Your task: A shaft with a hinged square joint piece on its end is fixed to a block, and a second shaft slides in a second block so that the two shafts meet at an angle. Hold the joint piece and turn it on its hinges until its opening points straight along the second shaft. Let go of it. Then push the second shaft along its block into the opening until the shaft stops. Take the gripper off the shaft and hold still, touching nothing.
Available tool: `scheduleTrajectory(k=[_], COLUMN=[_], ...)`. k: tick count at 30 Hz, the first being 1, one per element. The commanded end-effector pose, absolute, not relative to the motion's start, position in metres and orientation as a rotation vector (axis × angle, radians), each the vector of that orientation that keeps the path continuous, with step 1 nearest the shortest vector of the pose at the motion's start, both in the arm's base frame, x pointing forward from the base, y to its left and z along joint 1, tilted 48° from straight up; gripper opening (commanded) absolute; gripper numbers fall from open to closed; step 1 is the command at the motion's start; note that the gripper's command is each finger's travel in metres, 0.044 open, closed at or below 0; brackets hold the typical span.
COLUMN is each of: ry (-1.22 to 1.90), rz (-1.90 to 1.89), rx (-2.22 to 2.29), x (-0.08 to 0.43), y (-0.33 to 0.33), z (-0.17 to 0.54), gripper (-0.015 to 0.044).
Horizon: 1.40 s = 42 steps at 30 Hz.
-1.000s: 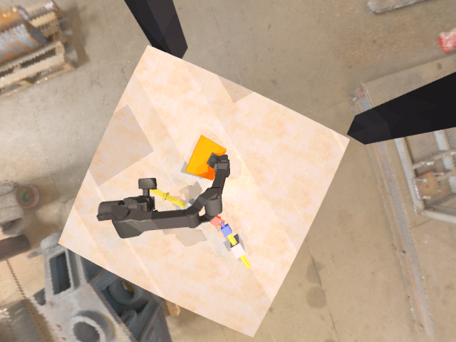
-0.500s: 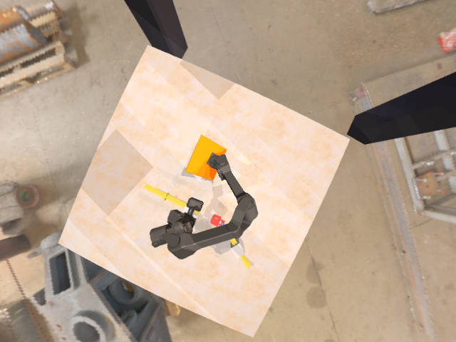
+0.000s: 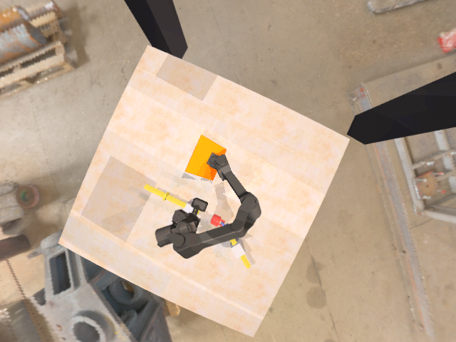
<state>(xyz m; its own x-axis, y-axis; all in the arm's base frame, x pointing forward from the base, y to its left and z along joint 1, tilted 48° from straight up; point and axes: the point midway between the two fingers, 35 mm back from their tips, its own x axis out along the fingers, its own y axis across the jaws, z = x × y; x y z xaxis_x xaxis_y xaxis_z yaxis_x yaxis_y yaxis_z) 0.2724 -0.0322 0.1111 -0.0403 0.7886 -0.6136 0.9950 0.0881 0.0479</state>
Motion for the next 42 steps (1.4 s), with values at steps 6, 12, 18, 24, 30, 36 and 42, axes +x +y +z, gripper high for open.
scheduleTrajectory(k=[6,12,18,24,30,36,42], ry=[1.837,1.800,1.757,1.702,1.643,1.578,1.507], rz=[-0.309,-0.130,0.043,0.210,0.369,0.521,0.664], rx=[1.564,1.412,1.255,1.097,0.935,0.771,0.613], x=[0.286,0.292,0.295,0.295,0.292,0.287,0.279], y=[-0.068,-0.094,-0.119,-0.143,-0.166,-0.189,-0.209], z=[0.086,0.066,0.045,0.020,-0.004,-0.027,-0.051], gripper=[0.0440,0.0440,0.0440,0.0440,0.0440,0.0440,0.0440])
